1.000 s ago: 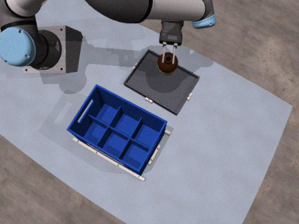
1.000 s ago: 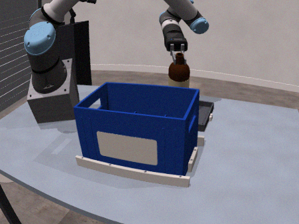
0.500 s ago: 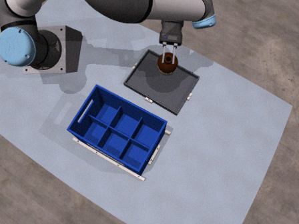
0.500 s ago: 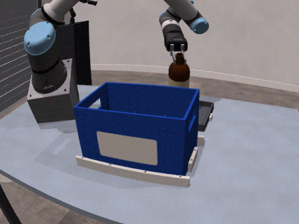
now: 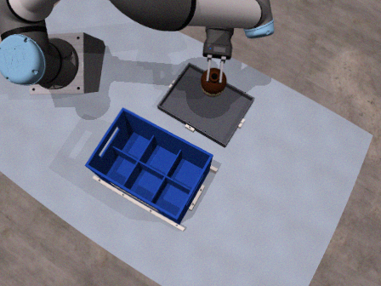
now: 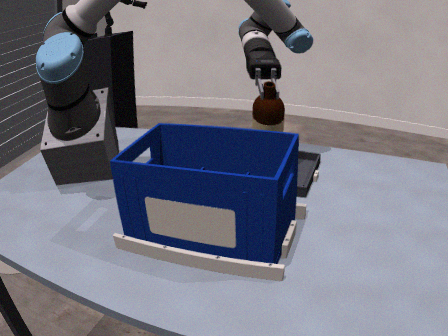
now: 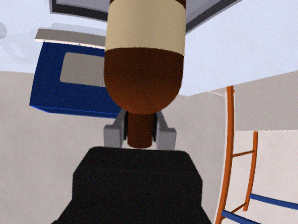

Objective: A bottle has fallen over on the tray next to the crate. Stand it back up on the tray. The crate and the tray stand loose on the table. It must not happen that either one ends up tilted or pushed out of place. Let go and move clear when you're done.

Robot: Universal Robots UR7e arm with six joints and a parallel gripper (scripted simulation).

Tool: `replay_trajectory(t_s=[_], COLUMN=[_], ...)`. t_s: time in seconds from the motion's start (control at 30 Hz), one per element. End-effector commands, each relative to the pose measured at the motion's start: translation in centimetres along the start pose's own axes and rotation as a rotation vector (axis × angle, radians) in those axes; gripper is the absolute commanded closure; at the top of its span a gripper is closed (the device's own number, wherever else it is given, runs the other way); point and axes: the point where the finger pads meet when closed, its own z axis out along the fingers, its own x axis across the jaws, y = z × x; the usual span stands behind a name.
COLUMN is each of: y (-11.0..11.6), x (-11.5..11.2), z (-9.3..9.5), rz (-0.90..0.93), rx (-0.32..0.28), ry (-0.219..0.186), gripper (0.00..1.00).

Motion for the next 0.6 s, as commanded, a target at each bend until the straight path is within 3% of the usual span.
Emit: replay_trajectory(t_s=[0.0,0.57], y=[-0.1,-1.6], x=[0.0,0.0], z=[0.1,0.6], rz=[0.001,0.001], rx=[0.000,0.000], ry=[0.000,0.000], gripper=[1.00,1.00])
